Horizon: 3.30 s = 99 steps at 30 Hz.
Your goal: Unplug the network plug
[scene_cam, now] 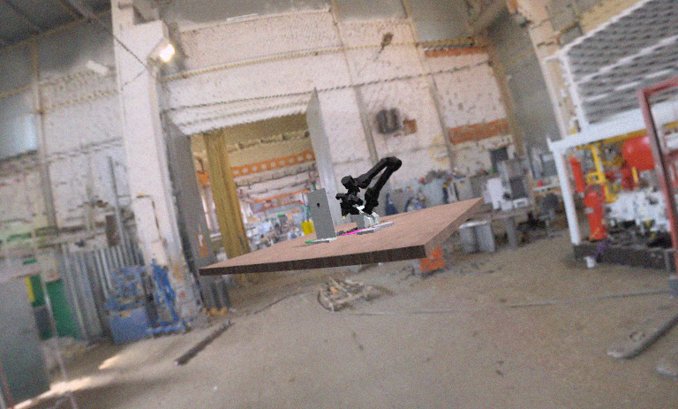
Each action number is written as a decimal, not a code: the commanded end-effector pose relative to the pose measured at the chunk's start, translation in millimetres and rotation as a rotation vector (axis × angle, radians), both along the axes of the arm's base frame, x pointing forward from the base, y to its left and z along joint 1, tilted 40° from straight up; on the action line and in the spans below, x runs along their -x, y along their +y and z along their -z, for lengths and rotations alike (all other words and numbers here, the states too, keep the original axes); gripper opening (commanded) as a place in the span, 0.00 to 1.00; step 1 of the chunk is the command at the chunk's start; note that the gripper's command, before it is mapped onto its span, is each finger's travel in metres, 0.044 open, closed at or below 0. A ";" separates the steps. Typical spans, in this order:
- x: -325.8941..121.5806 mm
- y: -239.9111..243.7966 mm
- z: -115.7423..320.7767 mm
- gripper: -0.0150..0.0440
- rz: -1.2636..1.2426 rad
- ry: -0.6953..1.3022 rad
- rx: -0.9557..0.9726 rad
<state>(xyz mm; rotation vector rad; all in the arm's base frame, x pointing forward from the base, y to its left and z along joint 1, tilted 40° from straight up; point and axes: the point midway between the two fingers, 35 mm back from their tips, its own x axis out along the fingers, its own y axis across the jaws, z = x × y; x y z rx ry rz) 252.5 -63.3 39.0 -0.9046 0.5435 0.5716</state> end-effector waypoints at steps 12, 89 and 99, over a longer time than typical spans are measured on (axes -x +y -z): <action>14.3 29.6 0.3 0.25 -0.214 -0.039 -0.154; 4.9 70.2 48.1 0.25 -0.211 -0.038 -0.156; 4.8 69.7 47.0 0.34 -0.216 -0.042 -0.153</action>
